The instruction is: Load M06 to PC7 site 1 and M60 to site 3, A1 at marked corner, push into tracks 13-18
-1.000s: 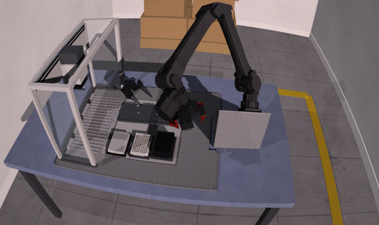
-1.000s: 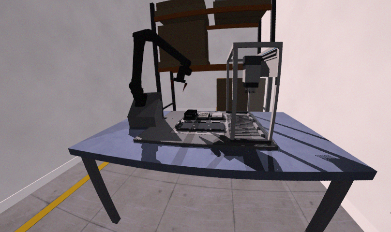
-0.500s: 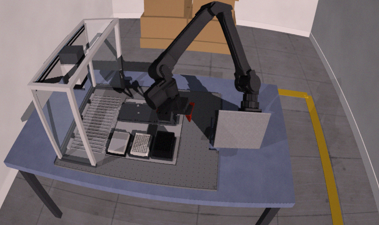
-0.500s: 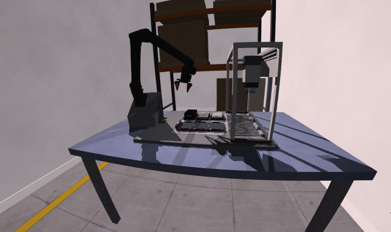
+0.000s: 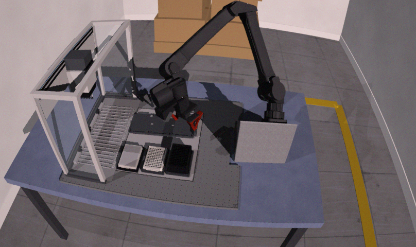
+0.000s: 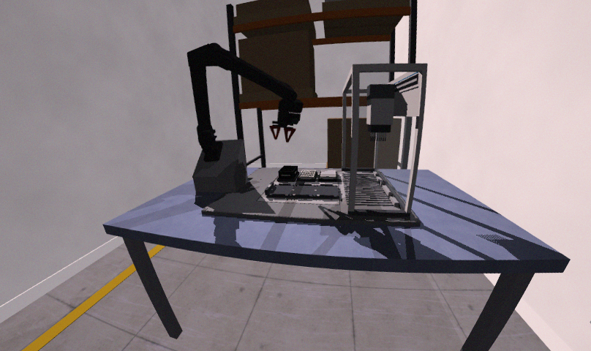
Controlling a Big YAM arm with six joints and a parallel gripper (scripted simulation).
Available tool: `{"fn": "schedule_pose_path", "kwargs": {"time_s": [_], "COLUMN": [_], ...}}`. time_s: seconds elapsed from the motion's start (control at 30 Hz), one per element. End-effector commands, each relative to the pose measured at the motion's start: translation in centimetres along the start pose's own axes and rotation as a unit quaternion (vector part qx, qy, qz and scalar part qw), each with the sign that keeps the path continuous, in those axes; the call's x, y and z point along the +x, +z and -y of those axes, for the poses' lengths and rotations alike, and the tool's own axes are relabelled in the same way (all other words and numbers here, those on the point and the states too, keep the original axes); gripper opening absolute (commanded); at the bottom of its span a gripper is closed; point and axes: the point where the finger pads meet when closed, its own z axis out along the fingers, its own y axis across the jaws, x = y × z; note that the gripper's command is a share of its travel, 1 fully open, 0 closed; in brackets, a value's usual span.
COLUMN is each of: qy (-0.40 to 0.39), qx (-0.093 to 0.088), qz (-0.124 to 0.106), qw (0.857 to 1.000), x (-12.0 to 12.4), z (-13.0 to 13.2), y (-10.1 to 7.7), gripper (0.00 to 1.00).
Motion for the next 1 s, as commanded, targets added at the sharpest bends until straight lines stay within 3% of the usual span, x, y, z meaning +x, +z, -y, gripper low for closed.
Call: {"fn": "schedule_pose_path", "kwargs": {"time_s": [0.0, 0.03, 0.1, 0.2, 0.23, 0.33, 0.5, 0.6, 0.83, 0.97], "qy": [0.084, 0.107, 0.132, 0.187, 0.197, 0.215, 0.297, 0.341, 0.450, 0.460], "qx": [0.005, 0.007, 0.007, 0.011, 0.011, 0.012, 0.016, 0.018, 0.024, 0.031], "qz": [0.027, 0.039, 0.033, 0.049, 0.042, 0.045, 0.058, 0.060, 0.075, 0.080], "qw": [0.996, 0.994, 0.991, 0.981, 0.979, 0.976, 0.953, 0.938, 0.890, 0.884], "x": [0.0, -0.5, 0.2, 0.3, 0.8, 1.0, 2.2, 2.7, 4.3, 3.5], "z": [1.9, 3.2, 2.5, 5.1, 4.4, 5.2, 8.5, 8.9, 12.2, 10.9], "y": [-0.8, -1.5, -0.6, -1.1, -0.4, -0.4, -0.2, 0.2, 0.5, 0.2], "gripper": [1.00, 1.00, 1.00, 1.00, 1.00, 1.00, 1.00, 1.00, 1.00, 1.00]}}
